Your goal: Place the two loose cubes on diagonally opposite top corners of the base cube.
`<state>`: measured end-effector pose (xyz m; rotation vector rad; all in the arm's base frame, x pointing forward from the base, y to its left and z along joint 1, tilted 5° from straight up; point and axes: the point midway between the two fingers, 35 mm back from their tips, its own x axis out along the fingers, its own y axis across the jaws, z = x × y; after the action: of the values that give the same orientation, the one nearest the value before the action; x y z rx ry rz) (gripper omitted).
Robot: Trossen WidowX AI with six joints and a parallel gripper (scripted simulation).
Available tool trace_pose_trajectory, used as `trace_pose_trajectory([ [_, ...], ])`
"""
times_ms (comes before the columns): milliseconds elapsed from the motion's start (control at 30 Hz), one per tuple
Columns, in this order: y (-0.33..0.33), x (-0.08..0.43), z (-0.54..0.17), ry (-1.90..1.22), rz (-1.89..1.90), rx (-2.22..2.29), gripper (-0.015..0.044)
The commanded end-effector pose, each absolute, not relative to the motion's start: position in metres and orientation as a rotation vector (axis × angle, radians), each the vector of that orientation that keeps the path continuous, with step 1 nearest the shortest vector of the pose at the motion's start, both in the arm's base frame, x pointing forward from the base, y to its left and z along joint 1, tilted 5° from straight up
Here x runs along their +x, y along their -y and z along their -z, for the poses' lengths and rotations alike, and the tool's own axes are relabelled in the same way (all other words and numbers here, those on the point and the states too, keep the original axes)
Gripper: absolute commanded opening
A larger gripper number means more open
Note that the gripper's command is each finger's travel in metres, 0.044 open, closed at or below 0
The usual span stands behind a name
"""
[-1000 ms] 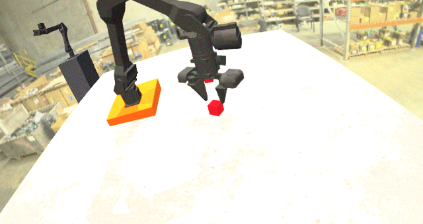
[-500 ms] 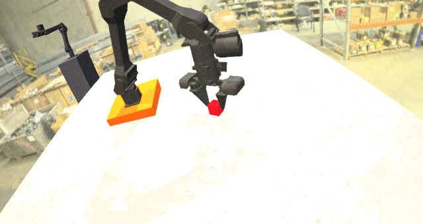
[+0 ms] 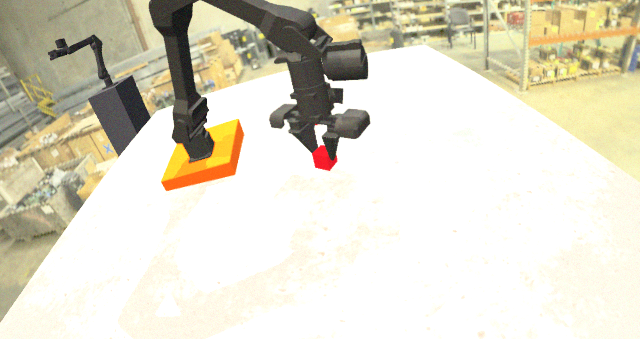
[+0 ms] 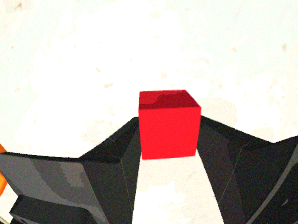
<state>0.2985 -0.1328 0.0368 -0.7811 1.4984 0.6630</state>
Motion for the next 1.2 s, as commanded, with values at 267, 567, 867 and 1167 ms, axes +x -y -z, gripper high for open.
trace_pose_trajectory([
  [267,0.131,0.303,-0.077,-1.486,-0.648,-0.79,0.0105],
  [567,0.128,0.302,-0.106,-1.486,-0.648,-0.79,0.0105],
  [867,0.124,0.298,-0.132,-1.486,-0.648,-0.79,0.0105],
  [1167,0.107,0.305,-0.13,-1.487,-0.638,-0.776,0.0105],
])
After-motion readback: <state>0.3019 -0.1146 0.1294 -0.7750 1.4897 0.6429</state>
